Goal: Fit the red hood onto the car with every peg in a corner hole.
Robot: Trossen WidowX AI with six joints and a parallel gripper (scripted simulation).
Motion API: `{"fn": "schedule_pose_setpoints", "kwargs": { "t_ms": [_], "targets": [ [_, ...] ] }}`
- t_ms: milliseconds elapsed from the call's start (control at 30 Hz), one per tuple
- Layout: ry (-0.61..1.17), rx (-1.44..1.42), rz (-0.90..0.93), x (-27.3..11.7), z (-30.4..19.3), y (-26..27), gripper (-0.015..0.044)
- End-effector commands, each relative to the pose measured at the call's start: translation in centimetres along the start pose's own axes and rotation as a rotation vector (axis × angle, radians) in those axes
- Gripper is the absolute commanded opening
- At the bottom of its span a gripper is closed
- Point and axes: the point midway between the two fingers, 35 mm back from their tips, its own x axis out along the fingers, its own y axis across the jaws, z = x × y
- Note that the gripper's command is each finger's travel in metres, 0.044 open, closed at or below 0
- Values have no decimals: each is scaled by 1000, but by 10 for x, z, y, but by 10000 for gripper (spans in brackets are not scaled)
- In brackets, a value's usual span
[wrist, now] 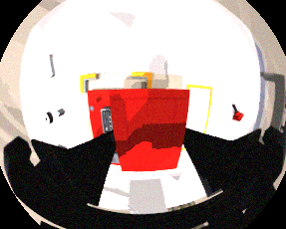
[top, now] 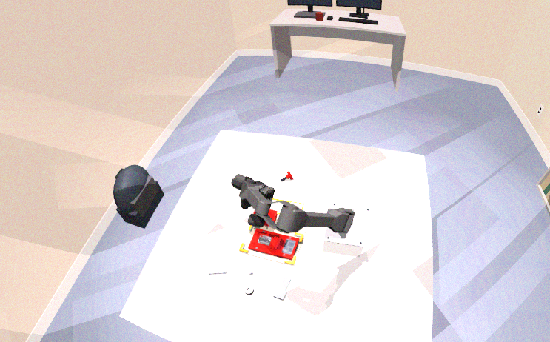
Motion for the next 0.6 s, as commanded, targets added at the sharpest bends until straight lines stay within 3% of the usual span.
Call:
{"fn": "schedule_pose_setpoints", "kwargs": {
  "t_ms": [0, 300, 567],
  "targets": [
    [-6, 19, 10, -1, -1, 21, 0],
    [-4, 64, 31, -1, -8, 68, 0],
    [-4, 65, 31, 8, -7, 67, 0]
  ]
}}
